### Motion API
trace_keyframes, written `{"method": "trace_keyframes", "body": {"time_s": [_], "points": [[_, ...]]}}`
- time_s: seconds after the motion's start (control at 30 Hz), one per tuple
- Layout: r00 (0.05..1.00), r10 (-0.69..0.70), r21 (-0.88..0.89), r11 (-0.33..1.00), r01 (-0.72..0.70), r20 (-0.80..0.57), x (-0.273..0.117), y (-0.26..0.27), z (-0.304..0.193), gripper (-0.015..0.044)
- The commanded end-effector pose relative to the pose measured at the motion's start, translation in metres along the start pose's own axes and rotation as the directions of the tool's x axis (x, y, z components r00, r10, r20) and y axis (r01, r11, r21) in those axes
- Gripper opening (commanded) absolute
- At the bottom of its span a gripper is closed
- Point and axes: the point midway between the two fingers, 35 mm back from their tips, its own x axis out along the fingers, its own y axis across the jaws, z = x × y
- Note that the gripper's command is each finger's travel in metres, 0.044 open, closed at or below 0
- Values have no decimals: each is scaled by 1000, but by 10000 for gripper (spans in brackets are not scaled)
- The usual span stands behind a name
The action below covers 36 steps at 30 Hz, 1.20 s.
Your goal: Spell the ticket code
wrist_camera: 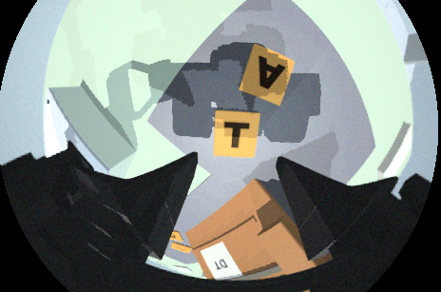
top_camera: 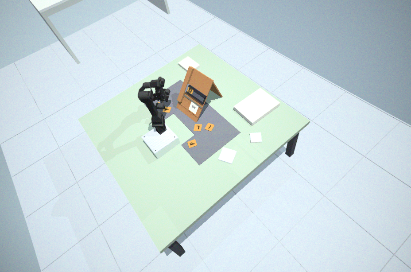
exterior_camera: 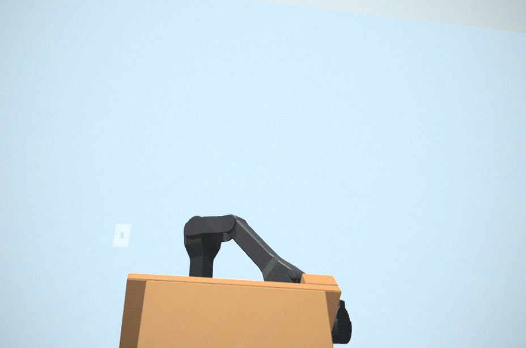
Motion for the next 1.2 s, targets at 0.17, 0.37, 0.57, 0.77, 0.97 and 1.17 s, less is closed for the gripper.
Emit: {"method": "trace_keyframes", "body": {"time_s": [0.17, 0.37, 0.57, 0.77, 0.97, 1.17], "points": [[1000, 2, -4, 1000, -2, -22, 5, -3, 4, 340], [1000, 2, -4, 1000, -2, -22, 5, -3, 4, 340], [1000, 2, -4, 1000, -2, -22, 30, -3, 4, 340], [1000, 2, -4, 1000, -2, -22, 39, -1, 4, 340], [1000, 2, -4, 1000, -2, -22, 39, -1, 4, 340], [1000, 2, -4, 1000, -2, -22, 41, -1, 4, 340]]}}
